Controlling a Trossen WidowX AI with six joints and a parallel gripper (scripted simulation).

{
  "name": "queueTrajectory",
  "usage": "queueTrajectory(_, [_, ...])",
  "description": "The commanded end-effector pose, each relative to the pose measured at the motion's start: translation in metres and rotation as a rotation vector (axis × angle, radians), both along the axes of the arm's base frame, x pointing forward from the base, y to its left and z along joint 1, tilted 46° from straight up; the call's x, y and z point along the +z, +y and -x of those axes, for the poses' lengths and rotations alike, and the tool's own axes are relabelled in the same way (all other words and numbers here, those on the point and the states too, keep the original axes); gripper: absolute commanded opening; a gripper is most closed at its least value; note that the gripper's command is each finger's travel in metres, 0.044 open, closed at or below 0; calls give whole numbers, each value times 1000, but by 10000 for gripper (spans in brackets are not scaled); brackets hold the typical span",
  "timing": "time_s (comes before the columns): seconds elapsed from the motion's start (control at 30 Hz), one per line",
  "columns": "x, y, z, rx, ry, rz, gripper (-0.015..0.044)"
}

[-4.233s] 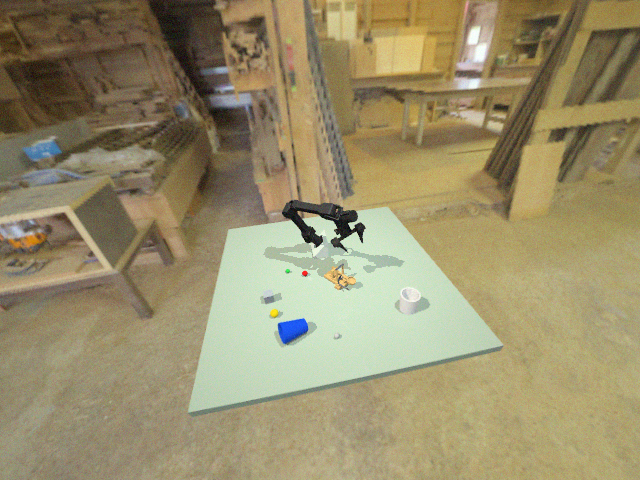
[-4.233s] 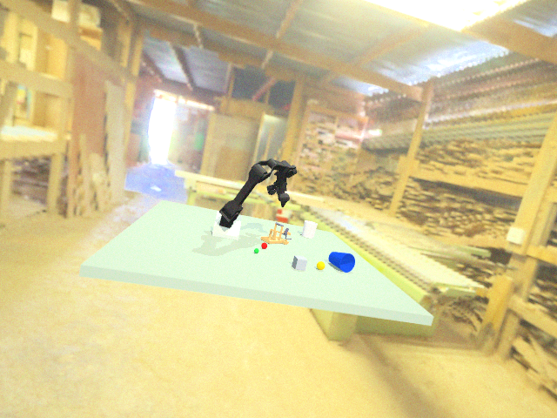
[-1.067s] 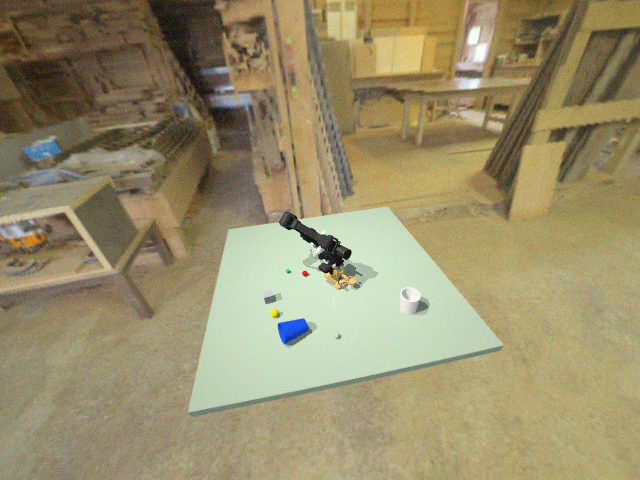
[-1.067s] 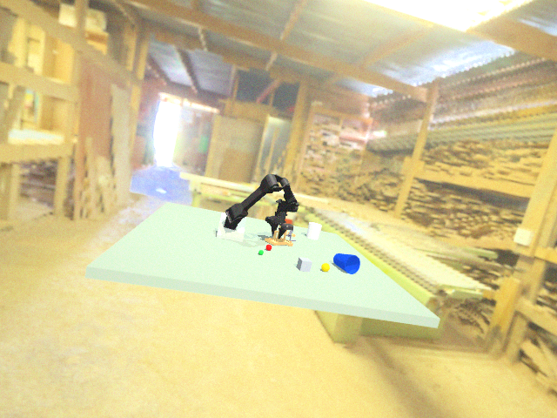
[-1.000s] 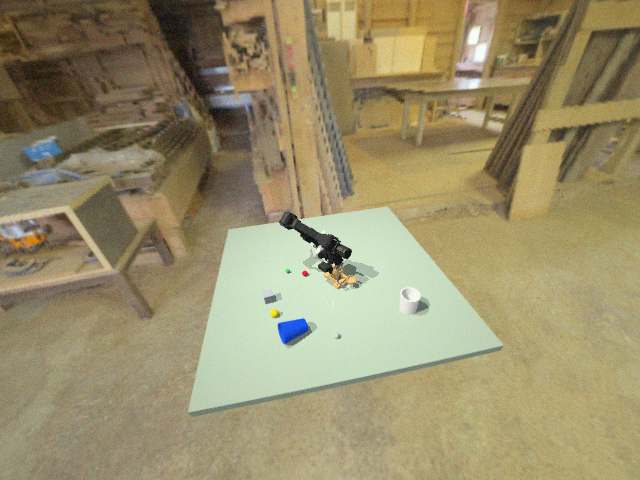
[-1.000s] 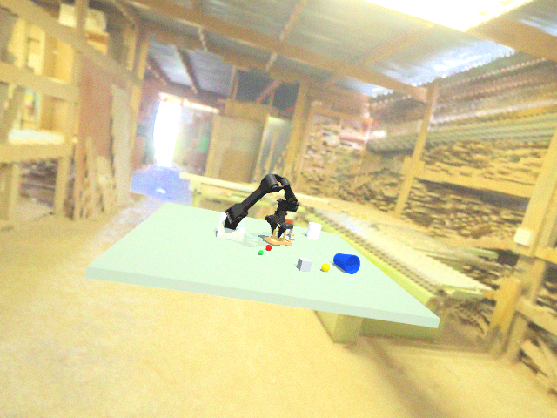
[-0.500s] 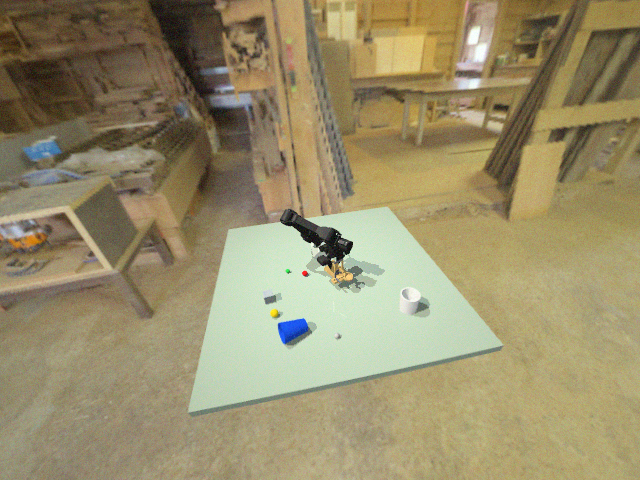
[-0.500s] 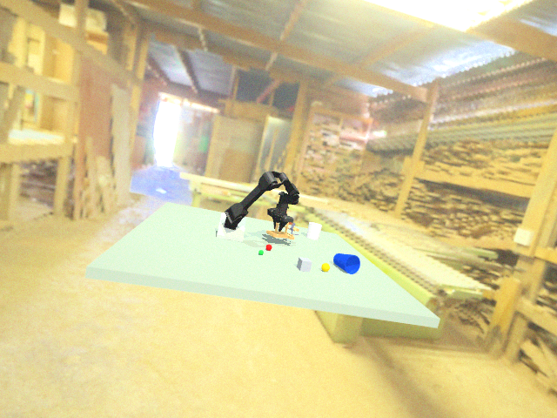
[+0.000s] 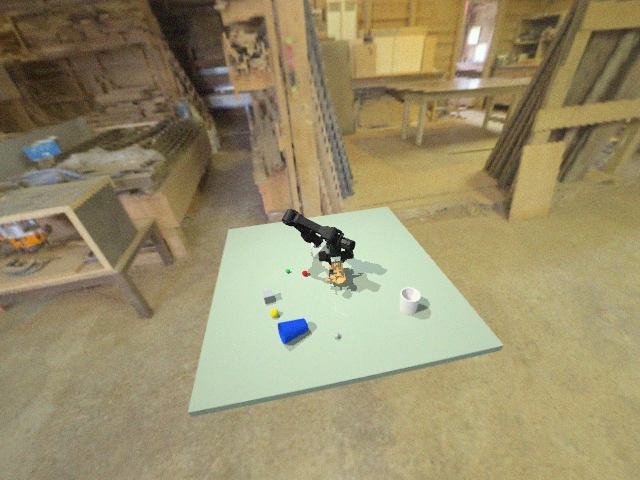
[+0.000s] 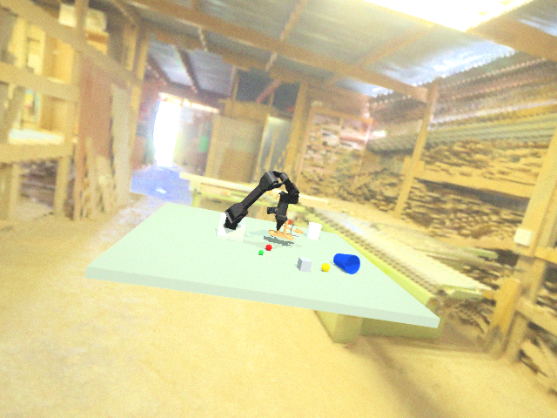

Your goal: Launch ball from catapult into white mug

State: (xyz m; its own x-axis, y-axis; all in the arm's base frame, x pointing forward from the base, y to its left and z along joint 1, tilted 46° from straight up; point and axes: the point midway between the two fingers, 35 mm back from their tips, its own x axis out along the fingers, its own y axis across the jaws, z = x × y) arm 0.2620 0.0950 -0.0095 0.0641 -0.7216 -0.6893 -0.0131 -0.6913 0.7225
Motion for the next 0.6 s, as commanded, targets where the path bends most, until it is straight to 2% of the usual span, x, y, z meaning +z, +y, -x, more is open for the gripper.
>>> queueTrajectory(0.0, [-1, 9, -2, -95, -119, -21, 0])
queueTrajectory(0.57, [-12, 22, -4, -506, -544, -66, 0])
